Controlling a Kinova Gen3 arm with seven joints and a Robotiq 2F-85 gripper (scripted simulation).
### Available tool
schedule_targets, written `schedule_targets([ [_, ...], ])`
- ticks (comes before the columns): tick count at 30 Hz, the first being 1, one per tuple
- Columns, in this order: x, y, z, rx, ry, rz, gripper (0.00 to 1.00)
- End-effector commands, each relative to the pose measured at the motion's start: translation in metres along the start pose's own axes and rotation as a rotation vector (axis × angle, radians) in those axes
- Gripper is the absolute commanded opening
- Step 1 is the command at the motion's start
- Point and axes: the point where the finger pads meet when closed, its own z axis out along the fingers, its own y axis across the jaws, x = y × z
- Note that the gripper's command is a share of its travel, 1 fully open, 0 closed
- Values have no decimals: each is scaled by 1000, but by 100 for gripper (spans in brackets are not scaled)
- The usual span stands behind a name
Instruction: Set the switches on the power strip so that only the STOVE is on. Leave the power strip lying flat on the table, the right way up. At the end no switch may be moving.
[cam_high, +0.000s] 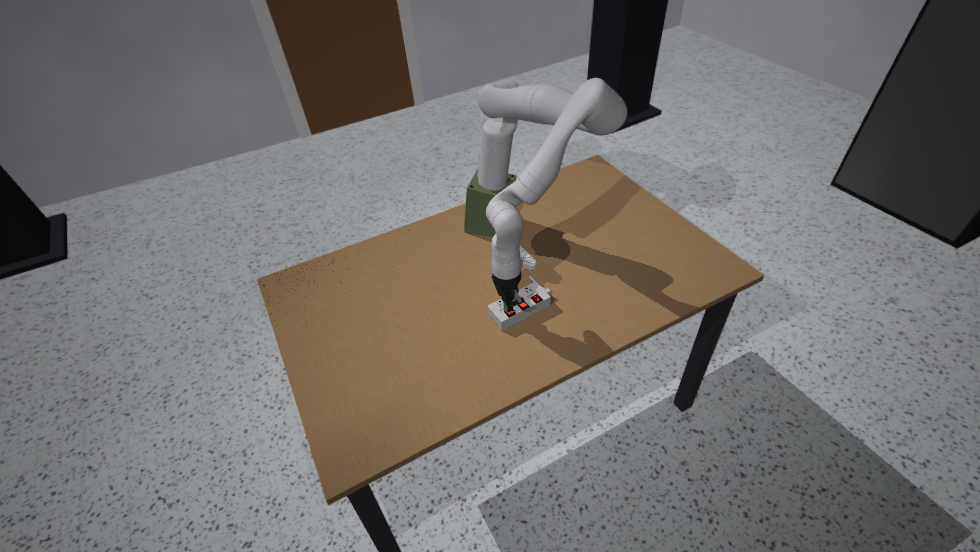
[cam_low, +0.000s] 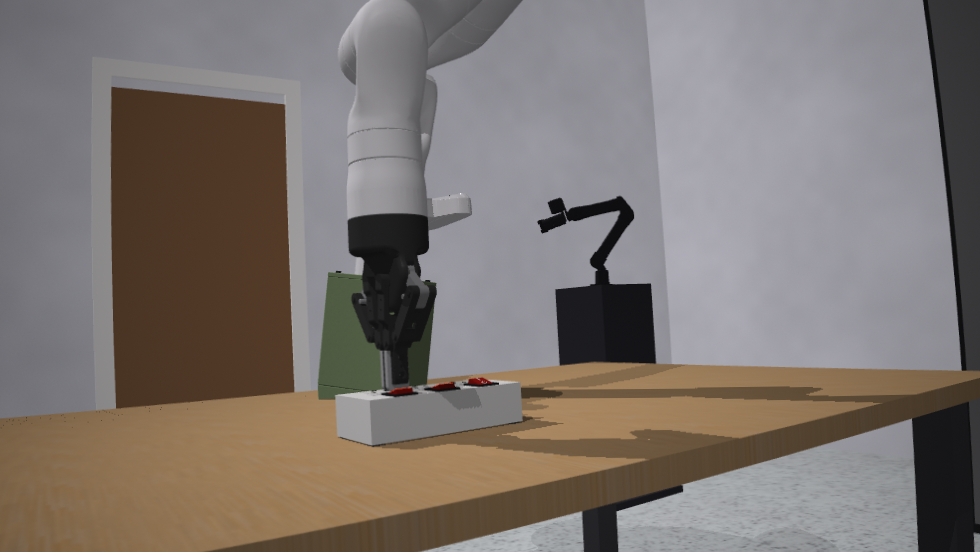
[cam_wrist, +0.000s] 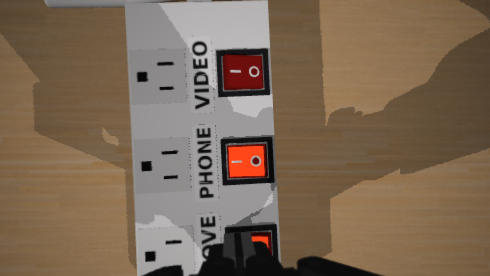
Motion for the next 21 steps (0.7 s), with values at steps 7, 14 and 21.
schedule_targets([
  [7, 0, 1, 0, -2, -1, 0, 0],
  [14, 0, 1, 0, -2, -1, 0, 0],
  [21, 0, 1, -6, -2, -1, 0, 0],
])
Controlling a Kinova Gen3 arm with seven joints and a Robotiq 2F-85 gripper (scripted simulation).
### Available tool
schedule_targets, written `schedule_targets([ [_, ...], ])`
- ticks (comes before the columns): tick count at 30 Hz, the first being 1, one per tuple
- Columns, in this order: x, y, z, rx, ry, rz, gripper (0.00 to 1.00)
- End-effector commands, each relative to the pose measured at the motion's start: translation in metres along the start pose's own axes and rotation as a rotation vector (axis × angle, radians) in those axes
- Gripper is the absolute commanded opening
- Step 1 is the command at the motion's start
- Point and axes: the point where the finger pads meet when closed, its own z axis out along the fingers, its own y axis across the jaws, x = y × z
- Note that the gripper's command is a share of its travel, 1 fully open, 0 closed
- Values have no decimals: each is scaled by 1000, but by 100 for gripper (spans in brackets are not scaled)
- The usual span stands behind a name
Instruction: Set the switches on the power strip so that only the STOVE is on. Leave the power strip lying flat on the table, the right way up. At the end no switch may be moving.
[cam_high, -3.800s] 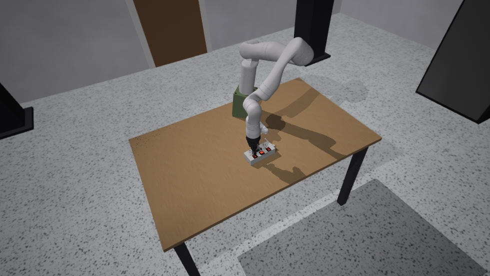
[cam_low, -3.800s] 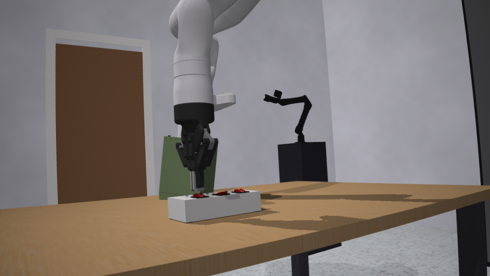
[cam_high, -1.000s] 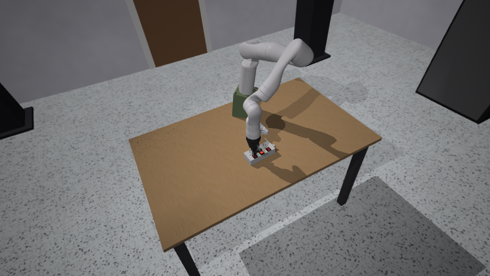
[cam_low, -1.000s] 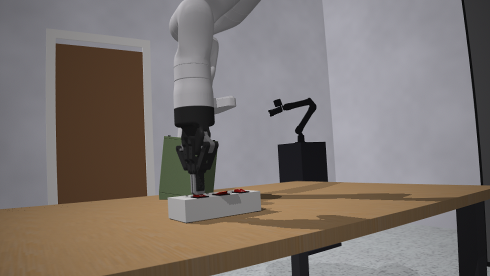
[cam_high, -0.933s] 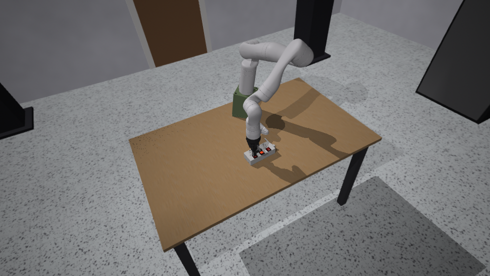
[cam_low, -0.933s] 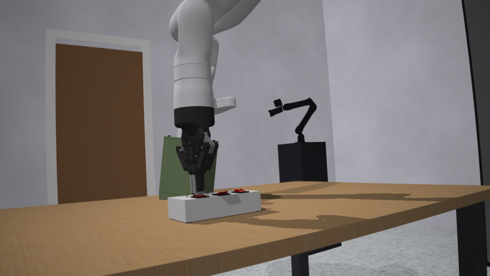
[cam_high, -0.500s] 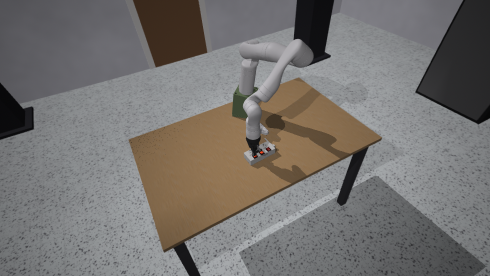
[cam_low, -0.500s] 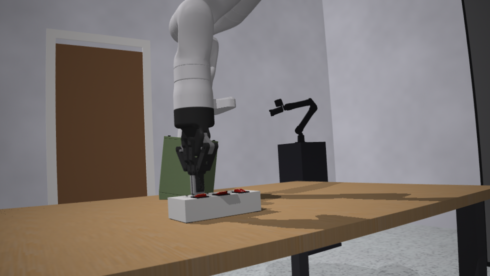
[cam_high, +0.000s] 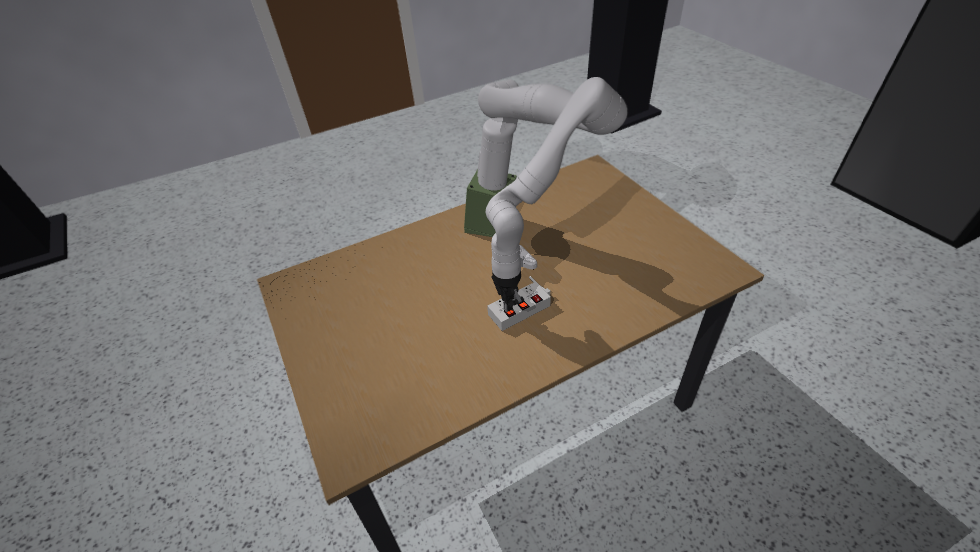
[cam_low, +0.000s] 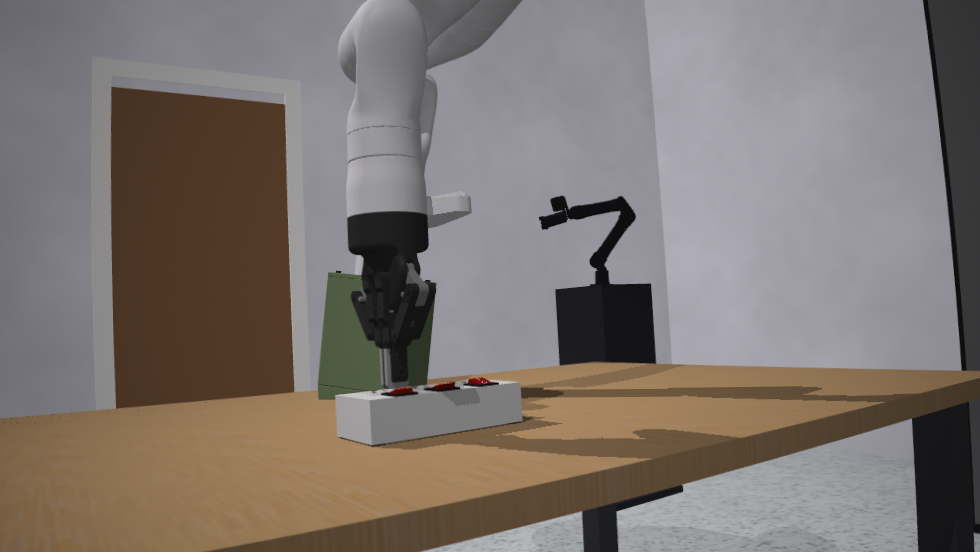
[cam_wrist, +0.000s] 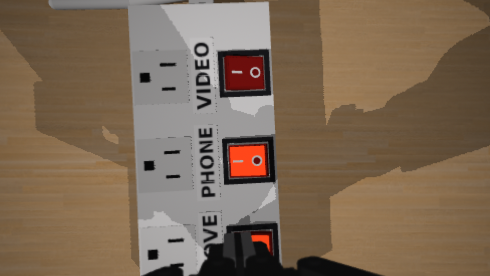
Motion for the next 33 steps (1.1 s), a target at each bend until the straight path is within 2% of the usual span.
schedule_targets([
  [1, 0, 2, -6, -5, -1, 0, 0],
  [15, 0, 2, -35, -5, -1, 0, 0],
  [33, 0, 2, -36, -5, -1, 0, 0],
])
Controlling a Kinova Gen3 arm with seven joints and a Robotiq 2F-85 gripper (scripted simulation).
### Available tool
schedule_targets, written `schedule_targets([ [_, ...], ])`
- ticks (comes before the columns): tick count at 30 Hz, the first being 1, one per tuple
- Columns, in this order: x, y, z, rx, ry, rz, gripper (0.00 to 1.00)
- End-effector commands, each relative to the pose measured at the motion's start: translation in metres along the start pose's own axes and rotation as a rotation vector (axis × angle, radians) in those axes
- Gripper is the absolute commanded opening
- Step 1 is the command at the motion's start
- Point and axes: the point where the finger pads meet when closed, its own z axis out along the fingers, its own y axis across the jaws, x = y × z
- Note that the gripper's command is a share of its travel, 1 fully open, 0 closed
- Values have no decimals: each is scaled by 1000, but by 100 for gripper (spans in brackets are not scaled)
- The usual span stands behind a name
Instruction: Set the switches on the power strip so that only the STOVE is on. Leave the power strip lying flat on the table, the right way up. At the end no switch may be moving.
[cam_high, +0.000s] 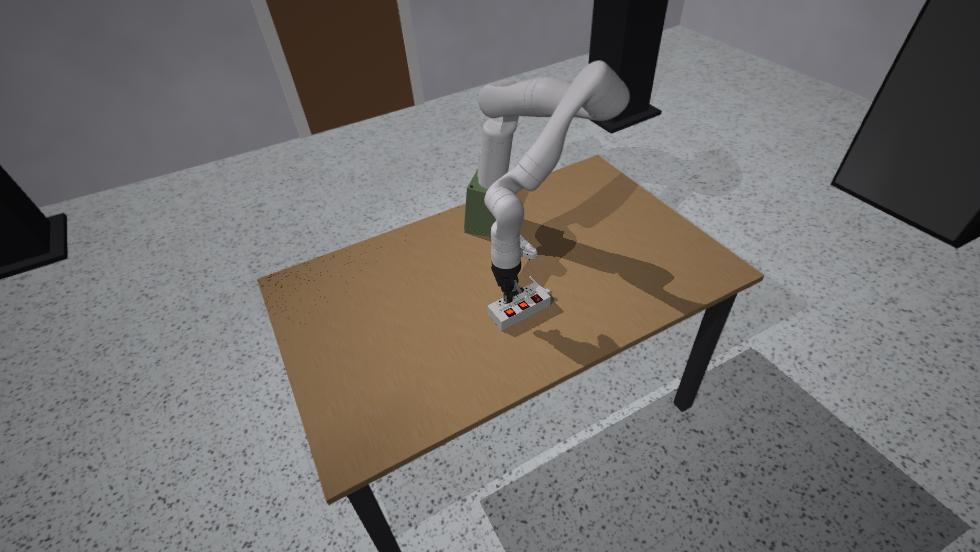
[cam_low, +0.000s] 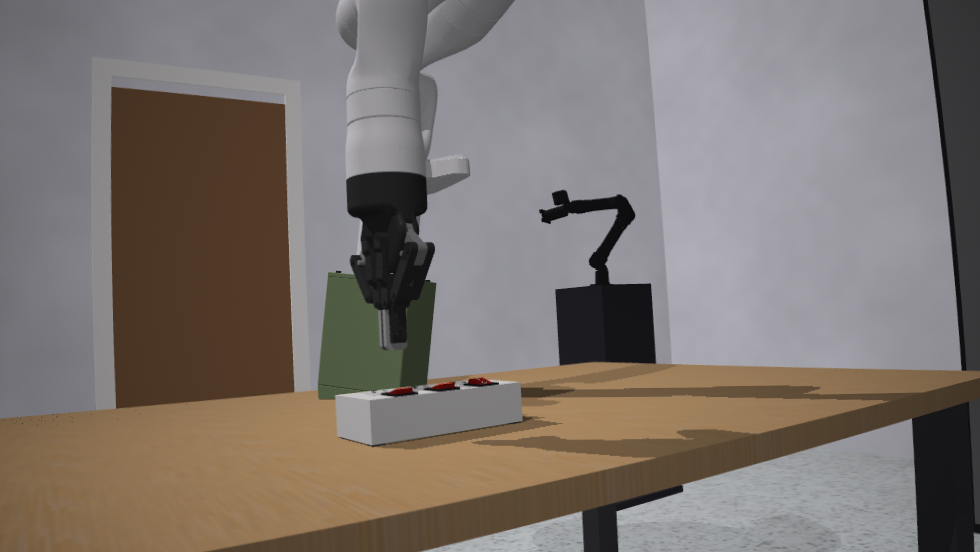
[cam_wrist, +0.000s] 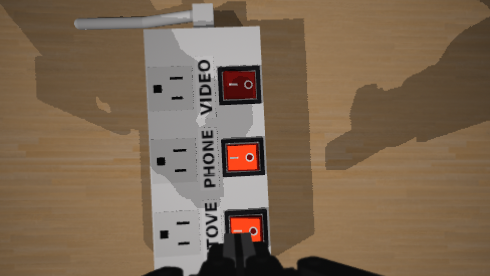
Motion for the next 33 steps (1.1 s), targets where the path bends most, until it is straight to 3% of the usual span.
schedule_targets([
  [1, 0, 1, -1, -2, -1, 0, 0],
  [8, 9, 4, -4, -1, -1, 0, 0],
  [13, 45, 13, -14, -2, -1, 0, 0],
  [33, 46, 13, -15, -2, -1, 0, 0],
])
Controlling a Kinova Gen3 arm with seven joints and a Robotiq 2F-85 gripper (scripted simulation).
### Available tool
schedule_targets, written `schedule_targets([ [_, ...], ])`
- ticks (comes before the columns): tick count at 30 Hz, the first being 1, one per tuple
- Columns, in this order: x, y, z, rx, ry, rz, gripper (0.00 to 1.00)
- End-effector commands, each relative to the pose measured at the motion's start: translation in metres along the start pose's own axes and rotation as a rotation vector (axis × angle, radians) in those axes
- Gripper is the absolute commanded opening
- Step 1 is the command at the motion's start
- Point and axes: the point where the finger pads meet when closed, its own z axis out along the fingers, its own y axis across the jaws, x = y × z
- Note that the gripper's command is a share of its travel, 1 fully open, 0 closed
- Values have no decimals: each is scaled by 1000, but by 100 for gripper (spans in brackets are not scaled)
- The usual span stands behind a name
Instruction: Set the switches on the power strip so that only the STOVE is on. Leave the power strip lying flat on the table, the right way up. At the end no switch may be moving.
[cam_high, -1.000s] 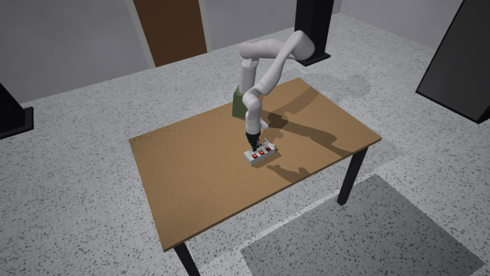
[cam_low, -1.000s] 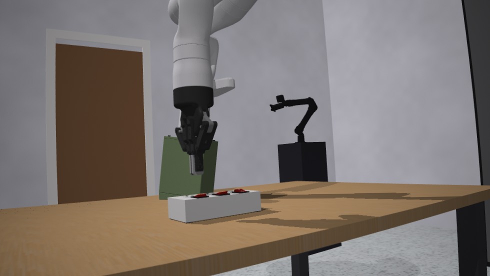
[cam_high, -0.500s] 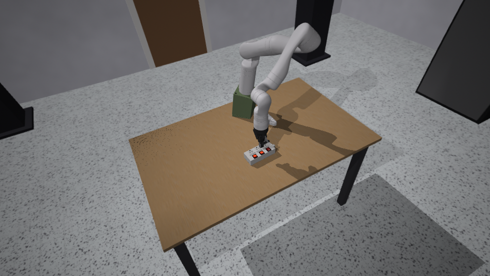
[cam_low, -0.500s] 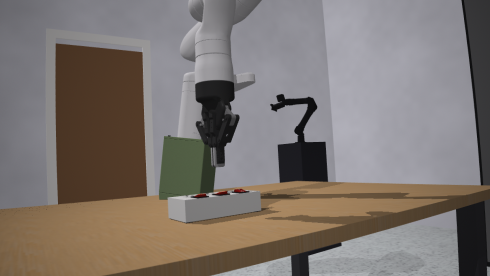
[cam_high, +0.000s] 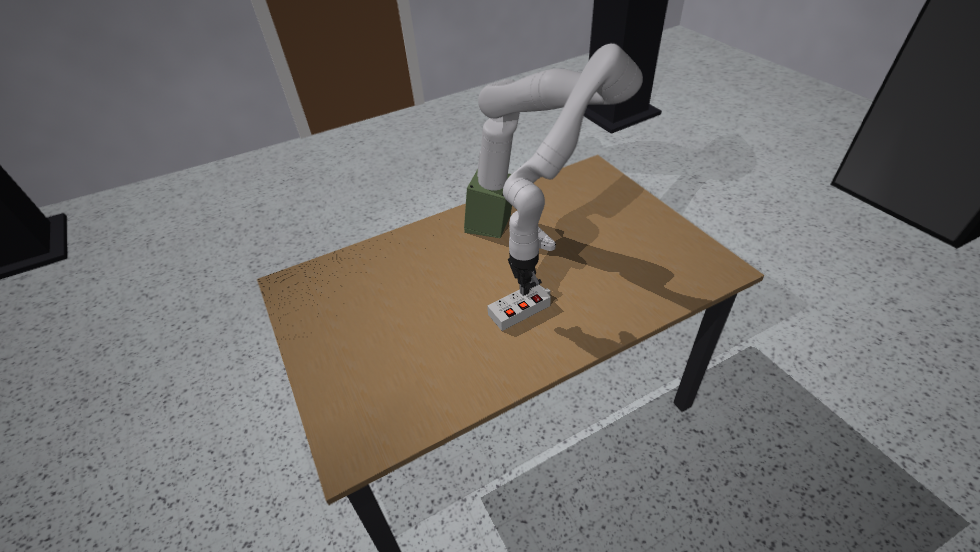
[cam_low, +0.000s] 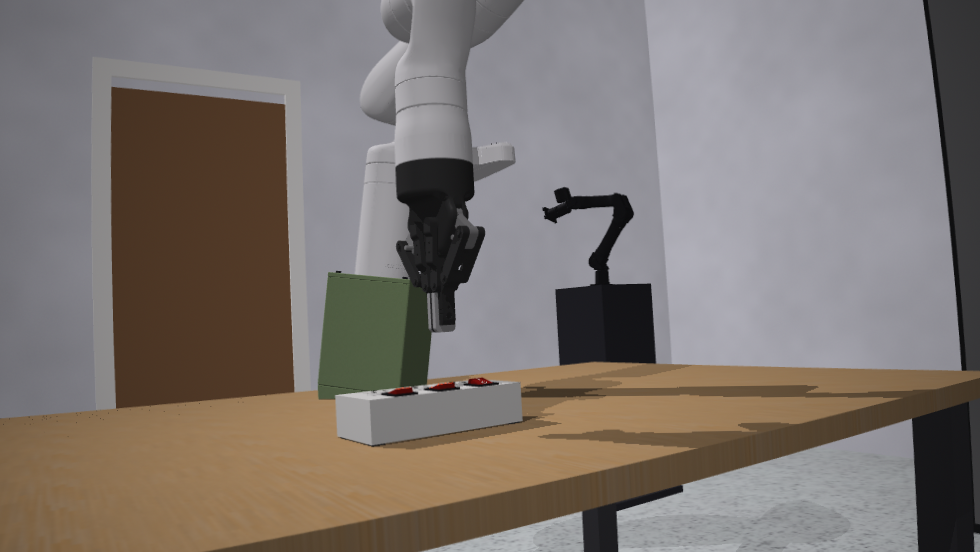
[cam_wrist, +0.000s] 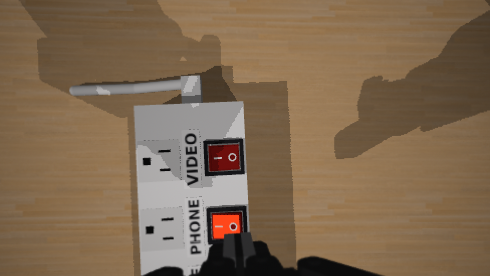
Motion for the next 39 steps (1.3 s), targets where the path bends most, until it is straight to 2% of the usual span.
schedule_targets([
  [1, 0, 1, -1, -2, 0, 0, 0],
  [26, 0, 1, 1, -2, 0, 0, 0],
  [39, 0, 1, 11, -1, 0, 0, 0],
])
